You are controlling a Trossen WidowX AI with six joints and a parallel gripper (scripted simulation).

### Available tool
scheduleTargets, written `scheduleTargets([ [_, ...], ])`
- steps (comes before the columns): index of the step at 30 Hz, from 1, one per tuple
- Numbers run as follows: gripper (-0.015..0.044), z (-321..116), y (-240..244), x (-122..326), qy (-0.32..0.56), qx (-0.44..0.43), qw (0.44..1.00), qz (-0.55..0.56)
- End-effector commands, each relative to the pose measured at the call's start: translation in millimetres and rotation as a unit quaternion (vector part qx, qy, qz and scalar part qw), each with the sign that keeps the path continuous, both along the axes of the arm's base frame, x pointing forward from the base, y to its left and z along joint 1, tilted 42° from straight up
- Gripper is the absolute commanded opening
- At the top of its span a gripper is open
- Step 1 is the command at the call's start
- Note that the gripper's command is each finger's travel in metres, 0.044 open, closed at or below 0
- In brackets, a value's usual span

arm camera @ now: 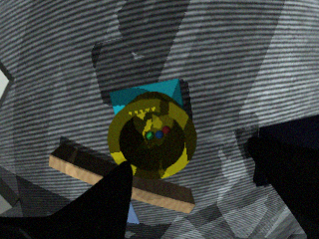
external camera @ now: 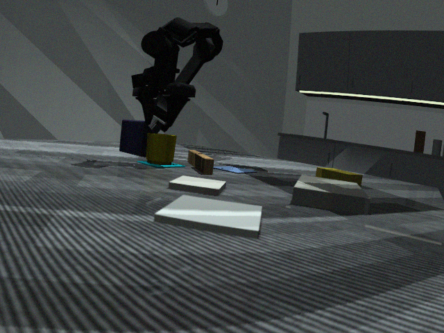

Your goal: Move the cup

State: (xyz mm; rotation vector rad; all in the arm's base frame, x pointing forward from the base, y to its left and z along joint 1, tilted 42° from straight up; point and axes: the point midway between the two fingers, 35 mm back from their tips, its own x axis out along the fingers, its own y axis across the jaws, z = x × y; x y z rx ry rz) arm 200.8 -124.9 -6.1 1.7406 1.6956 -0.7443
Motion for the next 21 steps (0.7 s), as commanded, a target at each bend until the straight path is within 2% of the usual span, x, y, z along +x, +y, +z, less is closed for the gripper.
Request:
scheduleTargets([
  [1, 0.044, 7.6, -9.4, 0.7, -0.002, -0.004, 1.0, 0.001],
  [15, 0.044, 43.7, -39.8, 0.2, -0.003, -0.006, 1.0, 0.001],
  [21, 0.044, 42.4, -38.2, 1.0, -0.003, -0.005, 1.0, -0.001],
])
